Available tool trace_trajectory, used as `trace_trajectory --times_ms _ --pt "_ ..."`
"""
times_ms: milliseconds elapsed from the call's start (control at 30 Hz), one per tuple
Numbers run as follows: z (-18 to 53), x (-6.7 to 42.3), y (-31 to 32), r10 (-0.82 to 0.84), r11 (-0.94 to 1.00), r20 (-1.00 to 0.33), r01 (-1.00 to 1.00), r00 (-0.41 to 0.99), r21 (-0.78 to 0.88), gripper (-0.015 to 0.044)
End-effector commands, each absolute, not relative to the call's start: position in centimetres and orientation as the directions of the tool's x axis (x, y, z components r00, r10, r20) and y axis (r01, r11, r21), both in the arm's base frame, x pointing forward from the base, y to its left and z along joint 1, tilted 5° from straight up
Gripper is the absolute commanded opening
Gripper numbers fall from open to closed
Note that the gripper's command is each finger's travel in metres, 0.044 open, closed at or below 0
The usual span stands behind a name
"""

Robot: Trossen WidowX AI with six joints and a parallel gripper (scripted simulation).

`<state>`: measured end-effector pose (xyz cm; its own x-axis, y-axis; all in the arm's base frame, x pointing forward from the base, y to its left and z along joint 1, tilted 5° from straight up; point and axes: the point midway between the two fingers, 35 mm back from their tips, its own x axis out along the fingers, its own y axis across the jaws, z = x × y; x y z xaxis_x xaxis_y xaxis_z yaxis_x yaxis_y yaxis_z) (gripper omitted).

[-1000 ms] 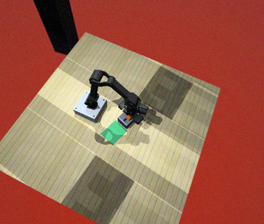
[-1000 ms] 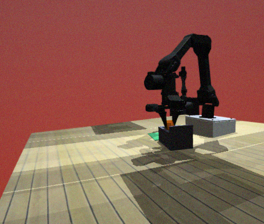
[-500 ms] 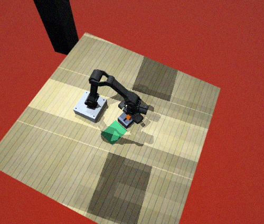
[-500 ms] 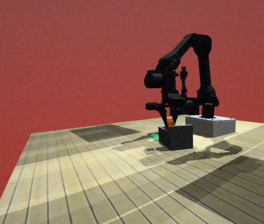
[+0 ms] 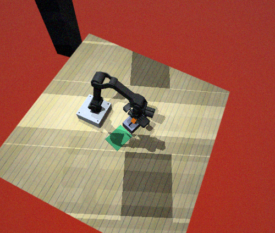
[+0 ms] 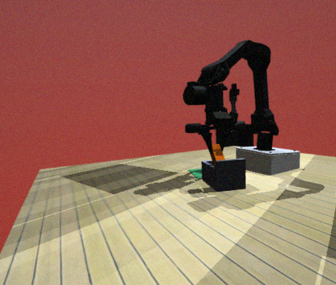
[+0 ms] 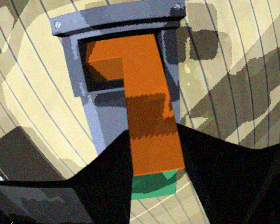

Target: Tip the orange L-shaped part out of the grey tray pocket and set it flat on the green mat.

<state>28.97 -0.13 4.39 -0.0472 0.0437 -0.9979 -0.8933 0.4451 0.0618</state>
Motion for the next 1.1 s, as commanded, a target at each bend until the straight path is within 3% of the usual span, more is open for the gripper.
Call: trace_trajectory --times_ms 0,1067 --pt "5.3 29.2 -0.1 0.048 0.441 -0.998 -0.896 -0.036 0.053 0.0" --pt "9.8 29.4 -0.3 0.047 0.441 -0.998 -0.896 -0.036 0.053 0.0"
